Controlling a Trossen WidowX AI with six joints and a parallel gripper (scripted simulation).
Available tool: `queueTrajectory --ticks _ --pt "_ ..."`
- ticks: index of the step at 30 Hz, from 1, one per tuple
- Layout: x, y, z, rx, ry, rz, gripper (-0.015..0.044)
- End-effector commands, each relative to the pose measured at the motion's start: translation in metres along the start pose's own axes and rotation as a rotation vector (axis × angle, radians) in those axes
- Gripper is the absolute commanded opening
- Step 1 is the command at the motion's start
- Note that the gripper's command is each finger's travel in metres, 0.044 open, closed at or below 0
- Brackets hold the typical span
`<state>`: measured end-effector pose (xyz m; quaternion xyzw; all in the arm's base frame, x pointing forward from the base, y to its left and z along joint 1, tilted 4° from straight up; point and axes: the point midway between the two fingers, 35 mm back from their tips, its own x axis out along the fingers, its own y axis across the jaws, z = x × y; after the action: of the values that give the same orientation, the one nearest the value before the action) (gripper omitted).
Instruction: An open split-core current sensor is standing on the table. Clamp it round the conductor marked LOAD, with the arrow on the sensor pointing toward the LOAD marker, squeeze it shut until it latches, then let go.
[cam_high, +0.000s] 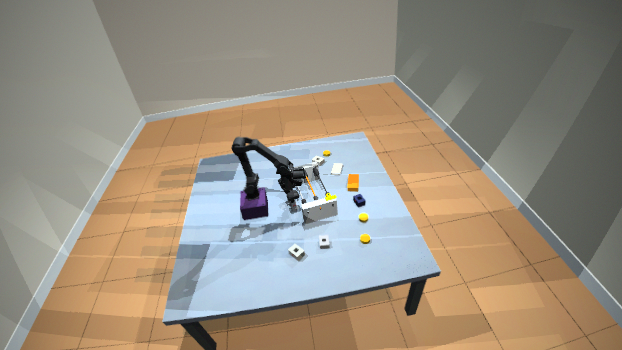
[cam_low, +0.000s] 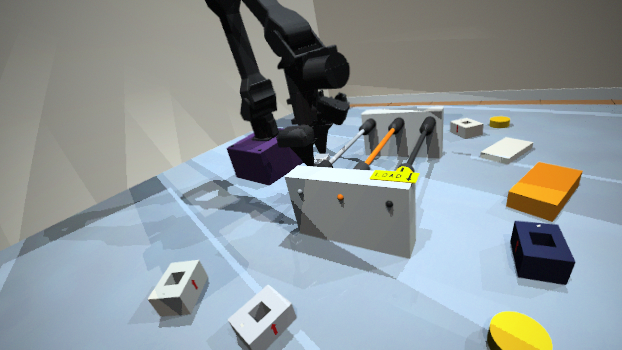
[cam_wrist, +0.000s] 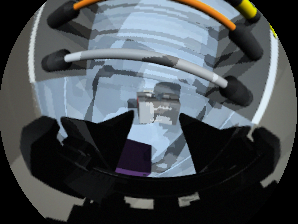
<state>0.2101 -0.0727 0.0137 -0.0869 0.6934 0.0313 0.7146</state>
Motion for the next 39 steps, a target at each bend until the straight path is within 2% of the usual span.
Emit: queueTrajectory --ticks 1,11,19,34,39 --pt "0.0 0.0 0.0 0.0 -0.001 0.0 0.0269" --pt "0.0 0.0 0.0 0.0 -0.001 0.0 0.0202" --pt "-0.029 -0.003 0.006 -0.001 -0.001 0.001 0.0" --pt "-0.116 0.0 0.001 -0.005 0.0 0.004 0.0" --pt "-0.121 0.0 0.002 0.011 0.0 0.005 0.0"
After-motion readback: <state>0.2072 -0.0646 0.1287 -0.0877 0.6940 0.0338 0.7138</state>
